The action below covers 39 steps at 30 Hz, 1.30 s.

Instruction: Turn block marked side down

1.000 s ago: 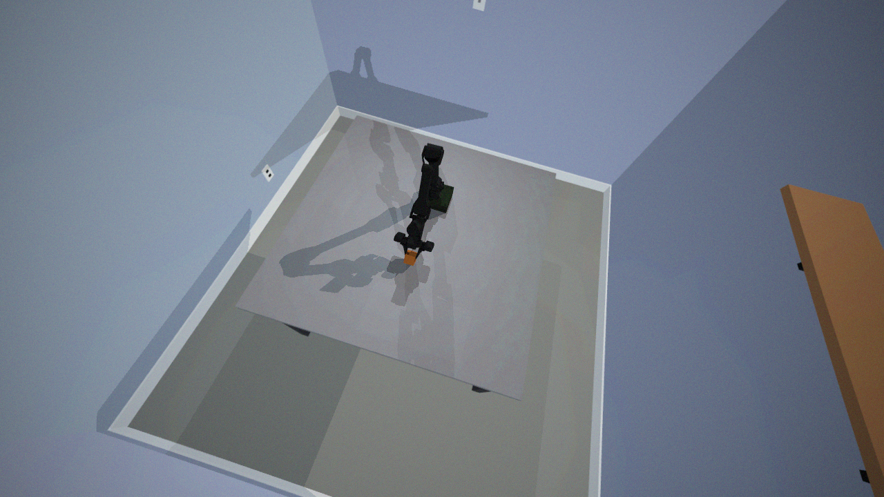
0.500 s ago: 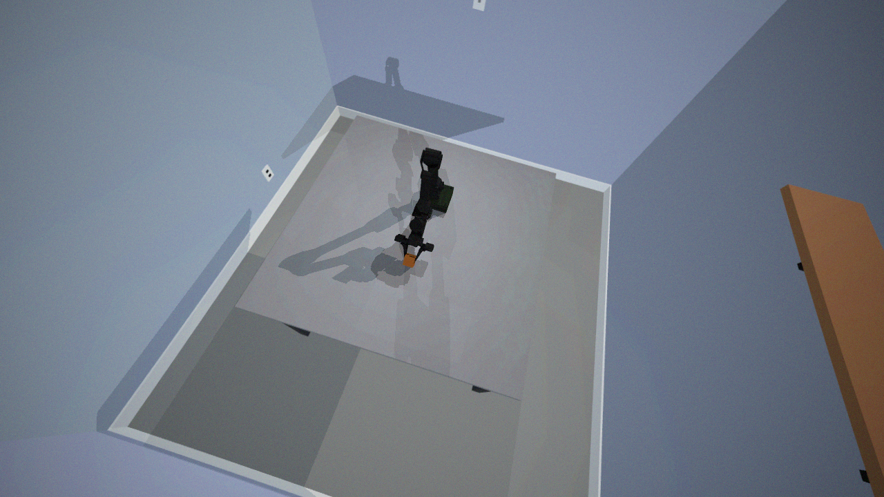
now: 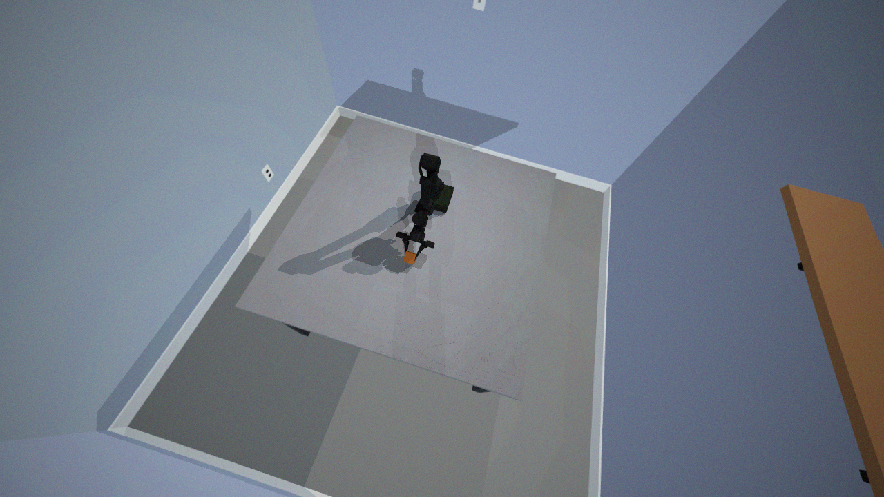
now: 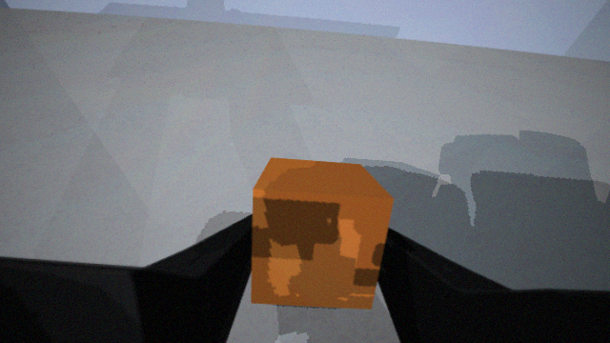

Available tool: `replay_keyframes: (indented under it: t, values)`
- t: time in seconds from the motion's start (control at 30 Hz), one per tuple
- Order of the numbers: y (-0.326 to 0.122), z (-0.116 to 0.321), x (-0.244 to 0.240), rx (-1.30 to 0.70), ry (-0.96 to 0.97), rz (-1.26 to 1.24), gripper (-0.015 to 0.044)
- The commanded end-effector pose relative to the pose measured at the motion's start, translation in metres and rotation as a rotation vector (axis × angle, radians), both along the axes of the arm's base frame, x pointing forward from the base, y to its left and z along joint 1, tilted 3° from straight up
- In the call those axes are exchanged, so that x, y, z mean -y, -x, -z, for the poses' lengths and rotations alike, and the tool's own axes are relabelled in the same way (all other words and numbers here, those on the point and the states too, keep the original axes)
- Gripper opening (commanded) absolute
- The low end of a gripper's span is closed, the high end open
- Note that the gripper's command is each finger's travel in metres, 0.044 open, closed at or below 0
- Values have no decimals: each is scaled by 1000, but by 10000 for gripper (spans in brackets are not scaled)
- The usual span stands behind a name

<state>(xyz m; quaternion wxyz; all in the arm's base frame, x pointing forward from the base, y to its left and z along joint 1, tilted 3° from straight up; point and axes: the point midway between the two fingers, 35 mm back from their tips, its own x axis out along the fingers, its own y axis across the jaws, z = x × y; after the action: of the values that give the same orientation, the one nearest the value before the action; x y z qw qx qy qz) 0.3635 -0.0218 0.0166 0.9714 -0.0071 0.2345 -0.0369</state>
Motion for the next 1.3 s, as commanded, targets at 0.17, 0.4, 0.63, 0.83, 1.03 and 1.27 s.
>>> replay_keyframes:
  t: [0.17,0.4,0.63,0.83,1.03,1.27]
  values:
    - [1,-3,-1,25,4,-8,0]
    - [1,-3,-1,25,4,-8,0]
    - [1,-3,-1,25,4,-8,184]
    - [1,-3,-1,25,4,-8,341]
    - [1,-3,-1,25,4,-8,440]
    - [1,-3,-1,25,4,-8,440]
